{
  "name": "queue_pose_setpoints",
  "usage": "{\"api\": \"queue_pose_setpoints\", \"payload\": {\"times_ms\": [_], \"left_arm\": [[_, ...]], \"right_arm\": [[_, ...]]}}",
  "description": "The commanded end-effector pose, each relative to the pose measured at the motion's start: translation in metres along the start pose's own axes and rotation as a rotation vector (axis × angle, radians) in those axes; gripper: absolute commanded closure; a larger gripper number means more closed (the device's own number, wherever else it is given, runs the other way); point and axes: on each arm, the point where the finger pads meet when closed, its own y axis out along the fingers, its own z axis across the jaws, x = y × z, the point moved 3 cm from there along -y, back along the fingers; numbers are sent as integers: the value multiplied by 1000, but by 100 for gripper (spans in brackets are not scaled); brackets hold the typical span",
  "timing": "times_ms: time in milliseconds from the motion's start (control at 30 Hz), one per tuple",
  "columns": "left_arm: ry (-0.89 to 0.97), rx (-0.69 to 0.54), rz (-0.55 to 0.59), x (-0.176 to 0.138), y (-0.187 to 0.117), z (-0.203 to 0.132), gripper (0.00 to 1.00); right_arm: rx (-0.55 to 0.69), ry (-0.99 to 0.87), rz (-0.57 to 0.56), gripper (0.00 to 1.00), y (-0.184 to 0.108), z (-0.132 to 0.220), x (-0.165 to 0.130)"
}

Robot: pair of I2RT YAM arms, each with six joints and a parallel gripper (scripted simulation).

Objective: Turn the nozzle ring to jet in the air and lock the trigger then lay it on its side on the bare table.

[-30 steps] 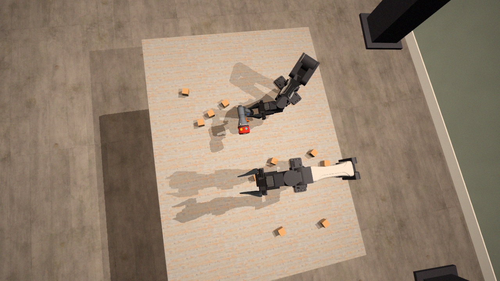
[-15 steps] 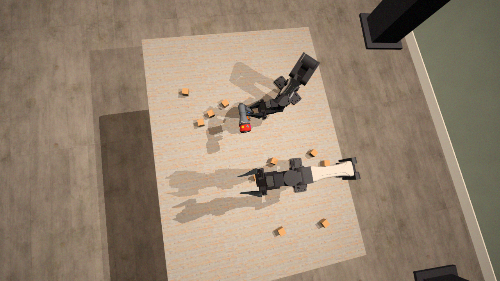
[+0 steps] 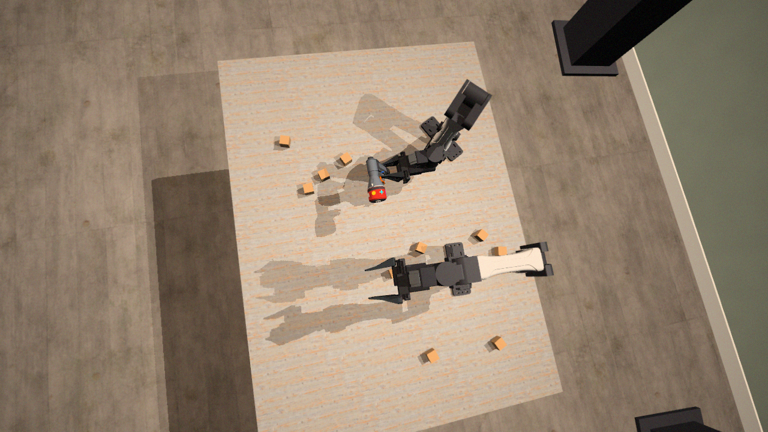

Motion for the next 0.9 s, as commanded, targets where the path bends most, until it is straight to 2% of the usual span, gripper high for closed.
{"api": "queue_pose_setpoints", "payload": {"times_ms": [0, 467, 500, 533, 633, 867], "left_arm": [[-2, -7, -55, 20, -1, -4, 13], [-2, -7, -55, 20, -1, -4, 13], [-1, 0, -38, 12, -1, -1, 13], [-17, -47, 41, -21, 12, -11, 13], [-49, -129, -2, -14, 14, -22, 13], [-137, -399, -37, -26, 27, -63, 13]], "right_arm": [[-1, 144, -124, 64, 5, 4, 39], [-1, 147, -125, 64, 6, 5, 39], [-1, 137, -115, 64, 4, 3, 35], [-1, 150, -128, 64, 6, 4, 41], [-1, 151, -129, 64, 6, 4, 41], [-1, 151, -129, 64, 6, 4, 41]]}}
